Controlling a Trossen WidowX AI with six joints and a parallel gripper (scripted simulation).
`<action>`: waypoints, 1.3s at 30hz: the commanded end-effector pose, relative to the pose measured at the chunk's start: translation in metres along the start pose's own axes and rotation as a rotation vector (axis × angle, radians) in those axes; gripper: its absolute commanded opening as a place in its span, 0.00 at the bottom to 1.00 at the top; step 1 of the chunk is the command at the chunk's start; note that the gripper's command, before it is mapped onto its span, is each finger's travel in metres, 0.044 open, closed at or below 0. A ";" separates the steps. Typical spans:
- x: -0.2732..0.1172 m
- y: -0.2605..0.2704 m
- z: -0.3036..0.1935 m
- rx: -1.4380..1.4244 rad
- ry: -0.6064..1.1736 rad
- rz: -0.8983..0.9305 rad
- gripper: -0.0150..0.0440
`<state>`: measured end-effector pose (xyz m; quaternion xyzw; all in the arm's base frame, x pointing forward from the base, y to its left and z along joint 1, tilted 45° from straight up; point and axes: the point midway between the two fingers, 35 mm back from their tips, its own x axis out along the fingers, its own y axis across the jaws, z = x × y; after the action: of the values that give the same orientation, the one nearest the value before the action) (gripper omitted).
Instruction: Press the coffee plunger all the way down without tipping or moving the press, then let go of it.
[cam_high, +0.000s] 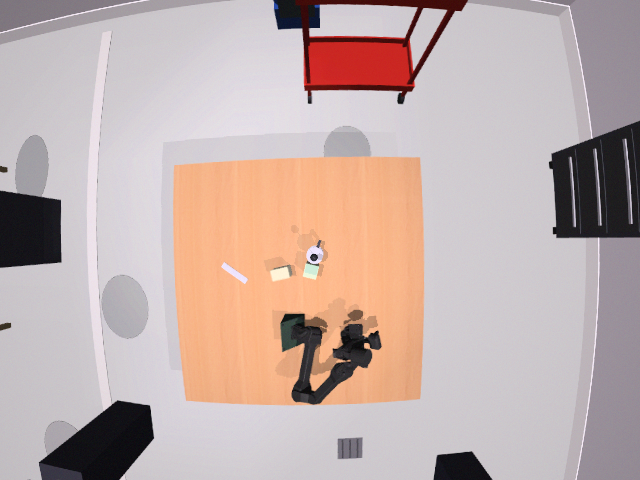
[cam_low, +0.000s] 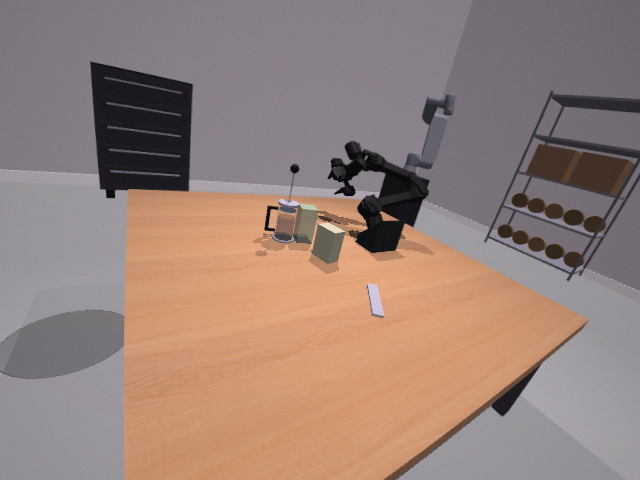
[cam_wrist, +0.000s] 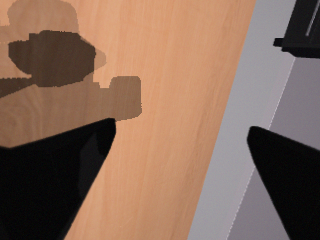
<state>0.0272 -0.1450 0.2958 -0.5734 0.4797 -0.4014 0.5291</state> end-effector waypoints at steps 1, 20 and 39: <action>0.000 -0.001 0.002 0.004 -0.007 0.002 0.98; 0.009 -0.019 0.111 0.141 -0.311 0.123 1.00; -0.122 -0.027 0.294 0.550 -0.645 0.340 1.00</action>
<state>0.2724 -0.0035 0.2973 -0.4518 0.2827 -0.2328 0.8135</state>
